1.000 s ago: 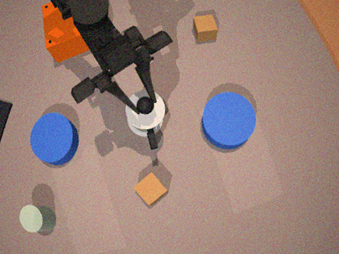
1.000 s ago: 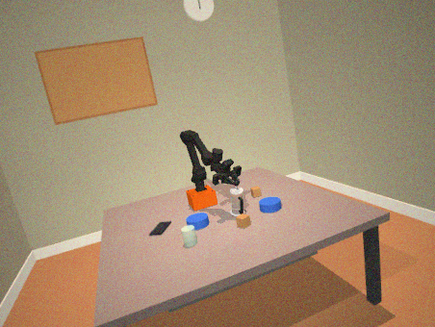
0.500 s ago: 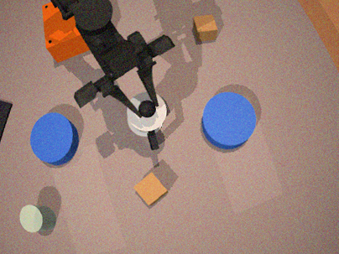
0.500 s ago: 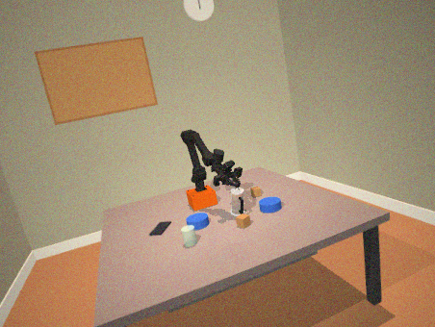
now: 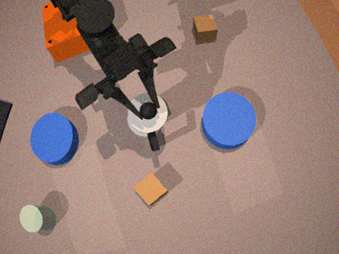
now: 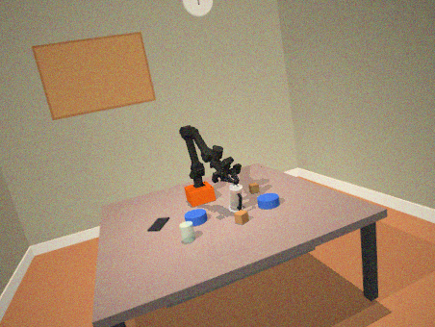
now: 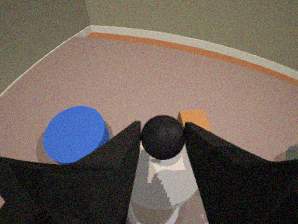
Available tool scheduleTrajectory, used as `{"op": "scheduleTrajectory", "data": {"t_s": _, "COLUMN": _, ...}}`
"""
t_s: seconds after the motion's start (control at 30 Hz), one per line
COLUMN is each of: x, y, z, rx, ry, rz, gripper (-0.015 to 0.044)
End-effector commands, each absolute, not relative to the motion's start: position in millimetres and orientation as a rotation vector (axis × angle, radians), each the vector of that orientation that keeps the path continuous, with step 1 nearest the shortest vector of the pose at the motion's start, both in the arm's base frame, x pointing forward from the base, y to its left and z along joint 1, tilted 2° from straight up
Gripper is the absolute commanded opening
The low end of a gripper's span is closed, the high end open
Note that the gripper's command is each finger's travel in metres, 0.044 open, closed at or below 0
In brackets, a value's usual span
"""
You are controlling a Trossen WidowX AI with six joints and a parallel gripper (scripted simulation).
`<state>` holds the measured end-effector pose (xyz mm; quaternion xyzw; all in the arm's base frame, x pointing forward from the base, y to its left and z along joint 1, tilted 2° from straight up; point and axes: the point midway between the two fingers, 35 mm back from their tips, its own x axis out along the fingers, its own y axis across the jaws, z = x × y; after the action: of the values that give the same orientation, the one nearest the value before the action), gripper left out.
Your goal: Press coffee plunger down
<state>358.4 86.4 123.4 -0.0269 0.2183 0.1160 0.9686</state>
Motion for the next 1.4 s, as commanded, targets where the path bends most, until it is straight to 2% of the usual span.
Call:
{"op": "scheduleTrajectory", "data": {"t_s": 0.0, "x": 358, "y": 86, "z": 119, "rx": -0.049, "ry": 0.457, "rz": 0.231, "gripper": 0.0121}}
{"op": "scheduleTrajectory", "data": {"t_s": 0.43, "x": 359, "y": 87, "z": 123, "rx": -0.054, "ry": 0.442, "rz": 0.235, "gripper": 0.0121}}
{"op": "scheduleTrajectory", "data": {"t_s": 0.83, "x": 359, "y": 87, "z": 123, "rx": -0.054, "ry": 0.442, "rz": 0.235, "gripper": 0.0436}}
{"op": "scheduleTrajectory", "data": {"t_s": 1.1, "x": 351, "y": 84, "z": 143, "rx": -0.057, "ry": 0.447, "rz": 0.234, "gripper": 0.0440}}
{"op": "scheduleTrajectory", "data": {"t_s": 1.37, "x": 309, "y": 73, "z": 198, "rx": -0.051, "ry": 0.461, "rz": 0.233, "gripper": 0.0440}}
